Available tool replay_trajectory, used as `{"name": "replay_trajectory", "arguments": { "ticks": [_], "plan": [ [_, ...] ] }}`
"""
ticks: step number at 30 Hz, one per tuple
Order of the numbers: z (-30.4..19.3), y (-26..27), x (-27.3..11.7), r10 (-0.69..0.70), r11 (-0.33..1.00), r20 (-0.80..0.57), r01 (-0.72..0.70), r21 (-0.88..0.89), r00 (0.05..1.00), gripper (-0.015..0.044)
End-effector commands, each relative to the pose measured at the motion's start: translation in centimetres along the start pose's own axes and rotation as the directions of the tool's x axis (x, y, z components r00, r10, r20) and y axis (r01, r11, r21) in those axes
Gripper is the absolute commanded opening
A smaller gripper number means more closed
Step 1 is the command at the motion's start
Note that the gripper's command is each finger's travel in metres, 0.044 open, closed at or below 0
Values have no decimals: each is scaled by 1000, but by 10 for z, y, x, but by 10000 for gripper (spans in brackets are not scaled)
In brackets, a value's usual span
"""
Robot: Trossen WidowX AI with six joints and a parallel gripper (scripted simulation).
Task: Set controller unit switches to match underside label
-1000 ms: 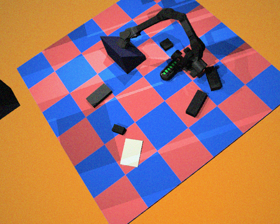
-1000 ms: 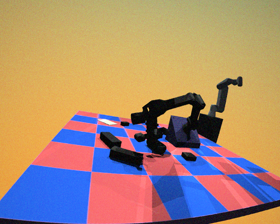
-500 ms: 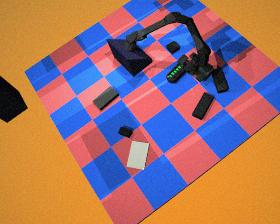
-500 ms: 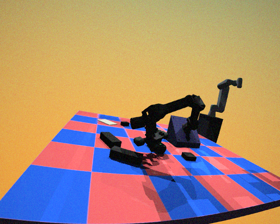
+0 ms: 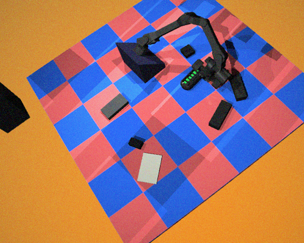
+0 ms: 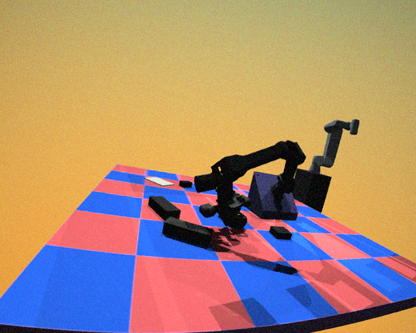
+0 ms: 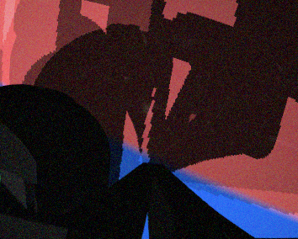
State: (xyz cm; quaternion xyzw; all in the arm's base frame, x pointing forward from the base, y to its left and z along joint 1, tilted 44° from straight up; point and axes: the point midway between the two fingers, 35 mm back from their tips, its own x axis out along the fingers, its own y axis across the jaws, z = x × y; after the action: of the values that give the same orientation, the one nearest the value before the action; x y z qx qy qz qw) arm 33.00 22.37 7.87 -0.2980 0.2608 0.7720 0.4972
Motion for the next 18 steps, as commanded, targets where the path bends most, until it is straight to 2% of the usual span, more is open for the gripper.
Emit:
{"name": "replay_trajectory", "arguments": {
  "ticks": [1, 18],
  "plan": [
    [1, 2, 0, -1, 1000, 4, 1, 6, 1000, 0],
    [1, 9, 2, -1, 1000, 4, 1, 6, 1000, 0]
  ]
}}
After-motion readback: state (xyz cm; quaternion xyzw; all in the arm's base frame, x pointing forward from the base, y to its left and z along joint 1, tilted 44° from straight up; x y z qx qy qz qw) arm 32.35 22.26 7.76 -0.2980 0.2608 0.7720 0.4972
